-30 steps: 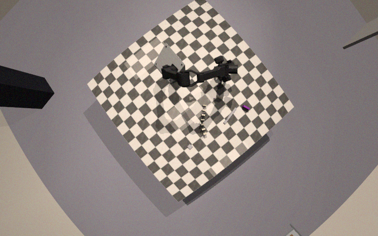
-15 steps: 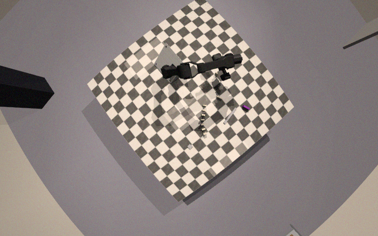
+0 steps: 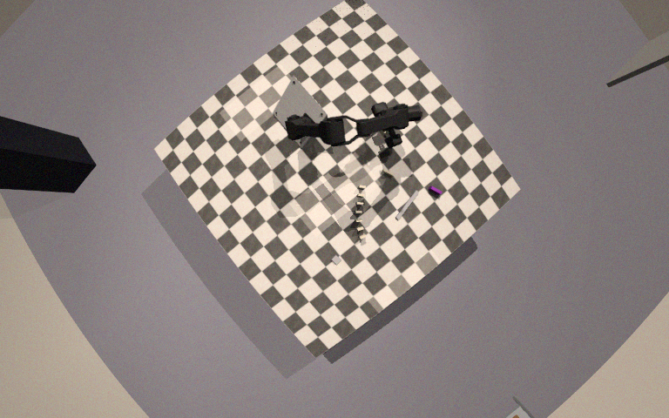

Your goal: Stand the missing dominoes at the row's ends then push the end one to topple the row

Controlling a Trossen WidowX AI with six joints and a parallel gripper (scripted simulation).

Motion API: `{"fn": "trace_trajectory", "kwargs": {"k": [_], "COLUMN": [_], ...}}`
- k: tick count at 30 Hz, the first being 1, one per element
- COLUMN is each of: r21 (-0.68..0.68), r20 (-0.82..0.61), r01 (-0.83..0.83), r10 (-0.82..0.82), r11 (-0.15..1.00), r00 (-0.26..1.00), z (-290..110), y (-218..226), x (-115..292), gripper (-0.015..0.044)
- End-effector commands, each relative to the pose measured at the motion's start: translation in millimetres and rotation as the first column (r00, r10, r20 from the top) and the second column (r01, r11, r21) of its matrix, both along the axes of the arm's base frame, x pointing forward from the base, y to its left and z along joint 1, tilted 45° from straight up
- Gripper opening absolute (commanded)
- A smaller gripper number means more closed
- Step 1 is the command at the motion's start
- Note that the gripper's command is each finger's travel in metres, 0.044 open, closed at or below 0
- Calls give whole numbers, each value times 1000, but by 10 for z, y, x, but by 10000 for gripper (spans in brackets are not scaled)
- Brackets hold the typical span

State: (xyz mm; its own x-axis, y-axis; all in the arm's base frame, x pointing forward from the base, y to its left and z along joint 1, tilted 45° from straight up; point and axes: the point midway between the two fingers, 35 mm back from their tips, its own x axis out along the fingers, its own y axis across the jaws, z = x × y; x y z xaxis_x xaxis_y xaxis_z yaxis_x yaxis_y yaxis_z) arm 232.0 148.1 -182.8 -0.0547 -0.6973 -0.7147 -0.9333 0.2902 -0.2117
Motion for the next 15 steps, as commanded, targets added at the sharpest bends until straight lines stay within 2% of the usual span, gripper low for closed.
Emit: {"fn": "trace_trajectory", "kwargs": {"k": [1, 8, 15], "r21": [8, 8, 8], "r20": [9, 9, 9], "r01": [-9, -9, -9], "r10": [9, 9, 9], "r11": [1000, 1000, 1000], "r00": [1000, 1000, 1000], "z": [-21, -84, -84], "y": [-4, -69, -69], "x": [21, 16, 16], "gripper": [440, 440, 256]}}
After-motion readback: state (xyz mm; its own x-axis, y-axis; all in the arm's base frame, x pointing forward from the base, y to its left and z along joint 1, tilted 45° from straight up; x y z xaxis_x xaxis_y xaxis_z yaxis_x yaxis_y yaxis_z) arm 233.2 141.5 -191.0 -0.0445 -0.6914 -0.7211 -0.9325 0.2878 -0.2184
